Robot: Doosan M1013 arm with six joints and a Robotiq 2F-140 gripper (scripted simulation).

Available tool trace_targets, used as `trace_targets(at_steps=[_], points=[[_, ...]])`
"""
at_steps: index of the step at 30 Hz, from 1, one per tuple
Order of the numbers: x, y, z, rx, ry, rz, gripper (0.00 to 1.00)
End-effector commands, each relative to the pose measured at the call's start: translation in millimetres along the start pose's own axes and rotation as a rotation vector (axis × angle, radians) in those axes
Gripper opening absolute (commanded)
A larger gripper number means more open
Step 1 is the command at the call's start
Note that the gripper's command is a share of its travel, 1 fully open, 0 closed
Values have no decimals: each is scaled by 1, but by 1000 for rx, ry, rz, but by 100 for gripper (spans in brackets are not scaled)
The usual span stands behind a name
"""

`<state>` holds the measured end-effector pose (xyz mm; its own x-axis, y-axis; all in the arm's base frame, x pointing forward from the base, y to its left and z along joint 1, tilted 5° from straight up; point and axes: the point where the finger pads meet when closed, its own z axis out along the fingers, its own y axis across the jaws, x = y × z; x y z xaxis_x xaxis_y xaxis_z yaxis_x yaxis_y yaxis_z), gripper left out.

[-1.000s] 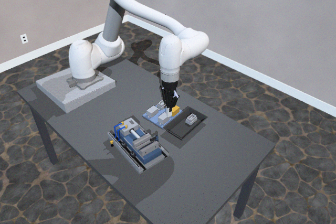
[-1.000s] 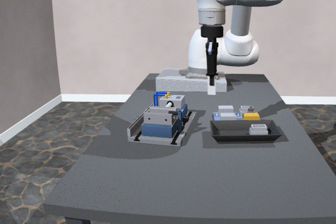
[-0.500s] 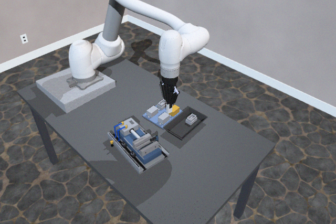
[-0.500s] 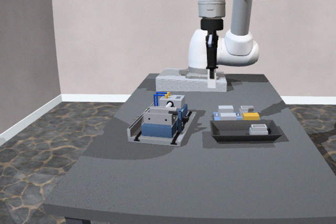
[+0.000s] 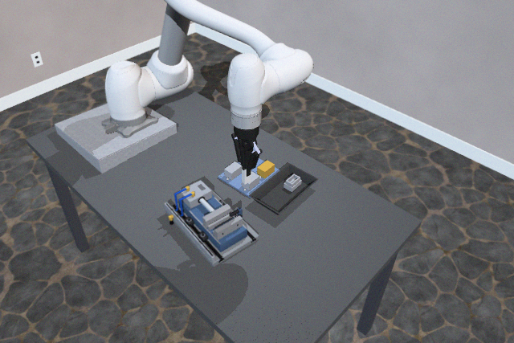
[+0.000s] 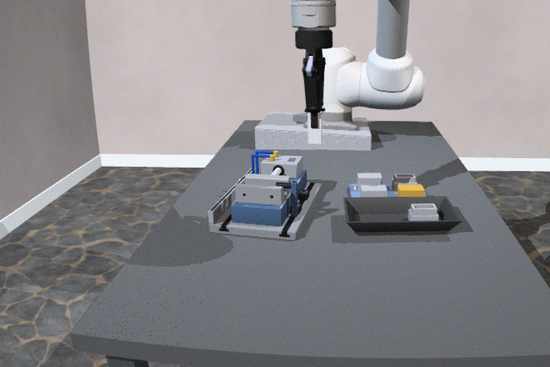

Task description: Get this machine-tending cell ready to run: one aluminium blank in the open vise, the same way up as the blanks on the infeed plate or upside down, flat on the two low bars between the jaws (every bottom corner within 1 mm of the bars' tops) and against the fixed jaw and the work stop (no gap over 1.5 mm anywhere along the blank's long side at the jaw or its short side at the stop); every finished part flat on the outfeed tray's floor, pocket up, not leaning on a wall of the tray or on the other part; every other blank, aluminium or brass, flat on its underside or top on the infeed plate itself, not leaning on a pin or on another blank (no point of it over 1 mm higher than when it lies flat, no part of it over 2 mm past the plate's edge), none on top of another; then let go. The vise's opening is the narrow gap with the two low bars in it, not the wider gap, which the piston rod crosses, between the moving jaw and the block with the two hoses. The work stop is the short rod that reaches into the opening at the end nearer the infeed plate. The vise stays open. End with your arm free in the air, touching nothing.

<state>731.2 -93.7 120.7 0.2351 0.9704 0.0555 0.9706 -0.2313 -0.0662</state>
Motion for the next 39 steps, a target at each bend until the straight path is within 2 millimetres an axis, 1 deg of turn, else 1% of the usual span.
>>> trace_targets(at_steps=[1, 7, 13, 15, 16, 19, 39], points=[[-41, 7, 0, -1, 0, 0, 0], [-109, 13, 0, -1, -1, 0, 0], [-175, 13, 0, 0, 0, 0, 0], [-175, 13, 0, 0, 0, 0, 0], [-202, 12, 0, 0, 0, 0, 0], [-226, 9, 1, 0, 0, 0, 0], [-228, 9, 1, 0, 0, 0, 0]])
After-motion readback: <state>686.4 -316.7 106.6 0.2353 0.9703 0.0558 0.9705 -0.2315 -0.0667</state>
